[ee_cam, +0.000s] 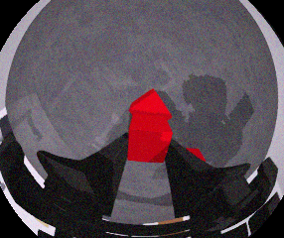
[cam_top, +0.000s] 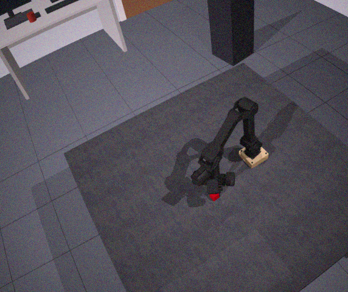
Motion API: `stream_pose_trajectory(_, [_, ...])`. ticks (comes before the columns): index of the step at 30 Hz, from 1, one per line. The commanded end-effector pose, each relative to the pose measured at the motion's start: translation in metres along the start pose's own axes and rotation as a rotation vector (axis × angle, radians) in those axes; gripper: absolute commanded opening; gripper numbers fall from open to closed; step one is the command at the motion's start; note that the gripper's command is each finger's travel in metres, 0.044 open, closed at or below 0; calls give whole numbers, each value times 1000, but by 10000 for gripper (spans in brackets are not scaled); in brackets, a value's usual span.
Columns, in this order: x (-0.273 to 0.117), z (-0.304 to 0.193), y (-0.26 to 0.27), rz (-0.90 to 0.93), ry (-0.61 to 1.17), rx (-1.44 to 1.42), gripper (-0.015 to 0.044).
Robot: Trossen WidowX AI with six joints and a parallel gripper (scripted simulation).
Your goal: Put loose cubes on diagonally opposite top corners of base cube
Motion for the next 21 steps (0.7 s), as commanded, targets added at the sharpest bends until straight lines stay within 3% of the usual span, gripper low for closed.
stream_pose_trajectory(1, [0,0,0,-4,2,6,105])
stream_pose_trajectory(5, [0,0,0,-4,2,6,205])
stream_pose_trajectory(21, [-17,0,0,0,0,0,205])
Point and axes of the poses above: the point midway between the two fingers, 35 mm back from their tips, its own x axis out along the fingers, its own y axis across the jaws, z = x × y, the point moved 7 cm from there along -x, back along the fingers, and after that the axes turned 8 degrees about x, right-handed, at the moved point
